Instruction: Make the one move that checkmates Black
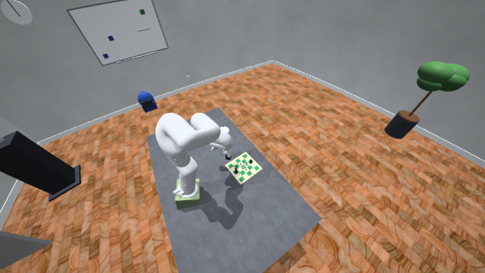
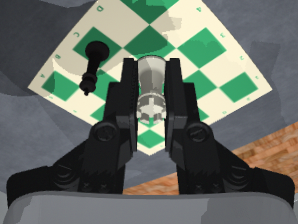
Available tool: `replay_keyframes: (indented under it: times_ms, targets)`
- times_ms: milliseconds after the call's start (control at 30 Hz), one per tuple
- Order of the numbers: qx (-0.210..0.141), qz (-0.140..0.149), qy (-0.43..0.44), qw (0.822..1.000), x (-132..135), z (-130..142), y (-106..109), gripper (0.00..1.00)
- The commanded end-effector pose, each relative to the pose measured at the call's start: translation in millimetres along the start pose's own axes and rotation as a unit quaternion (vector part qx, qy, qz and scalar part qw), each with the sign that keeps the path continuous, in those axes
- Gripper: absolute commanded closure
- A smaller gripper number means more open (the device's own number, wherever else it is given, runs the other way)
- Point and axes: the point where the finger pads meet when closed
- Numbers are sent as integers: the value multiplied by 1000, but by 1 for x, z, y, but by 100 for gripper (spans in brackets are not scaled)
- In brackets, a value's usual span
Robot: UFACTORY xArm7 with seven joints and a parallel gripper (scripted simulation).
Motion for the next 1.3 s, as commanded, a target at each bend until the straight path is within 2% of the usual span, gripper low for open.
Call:
replay_keyframes:
  times_ms: [0,200,567,633,967,1267]
  targets:
    - [-1,2,2,1000,0,-1,1,100]
    - [-1,2,2,1000,0,-1,-4,100]
    - [-1,2,2,1000,0,-1,-50,100]
    - [-1,2,2,1000,0,-1,-50,100]
    - [-1,2,2,1000,0,-1,-82,100]
    - [-1,2,2,1000,-1,-1,-92,100]
Point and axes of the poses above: the point where the finger pads meet when closed, its own y axis back along the fingers, its own x axis across the jaws, z = x × y, and after that the axes turned 6 degrees about y, right-handed
